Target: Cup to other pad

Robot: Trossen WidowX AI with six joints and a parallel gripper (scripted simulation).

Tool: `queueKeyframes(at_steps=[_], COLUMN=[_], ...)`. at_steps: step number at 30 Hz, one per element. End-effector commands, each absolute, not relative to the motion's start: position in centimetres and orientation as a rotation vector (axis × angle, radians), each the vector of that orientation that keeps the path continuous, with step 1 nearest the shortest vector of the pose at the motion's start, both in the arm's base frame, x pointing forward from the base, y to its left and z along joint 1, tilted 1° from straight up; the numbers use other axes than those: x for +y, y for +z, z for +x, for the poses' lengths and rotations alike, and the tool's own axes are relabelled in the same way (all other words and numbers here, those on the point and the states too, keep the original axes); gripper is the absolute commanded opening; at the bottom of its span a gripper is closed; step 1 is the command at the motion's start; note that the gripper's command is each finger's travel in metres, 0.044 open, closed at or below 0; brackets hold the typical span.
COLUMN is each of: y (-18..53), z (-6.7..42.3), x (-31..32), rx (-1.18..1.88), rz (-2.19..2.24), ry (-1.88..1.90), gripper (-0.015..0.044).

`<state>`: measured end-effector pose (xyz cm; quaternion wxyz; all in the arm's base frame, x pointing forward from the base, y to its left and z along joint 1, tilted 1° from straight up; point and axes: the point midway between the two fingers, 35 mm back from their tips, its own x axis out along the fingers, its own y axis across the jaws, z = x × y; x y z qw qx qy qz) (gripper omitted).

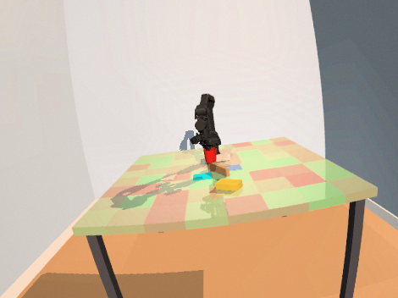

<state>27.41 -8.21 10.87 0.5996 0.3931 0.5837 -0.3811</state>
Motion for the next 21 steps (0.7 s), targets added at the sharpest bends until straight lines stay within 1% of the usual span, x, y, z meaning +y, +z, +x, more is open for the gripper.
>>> queueKeyframes(at_steps=[1, 21], y=[11.0, 11.3], z=[27.9, 29.7], x=[-9.2, -13.4], rx=[1.354, 1.351], rz=[0.911, 0.909], ry=[-0.877, -0.878], gripper=[0.0, 0.0])
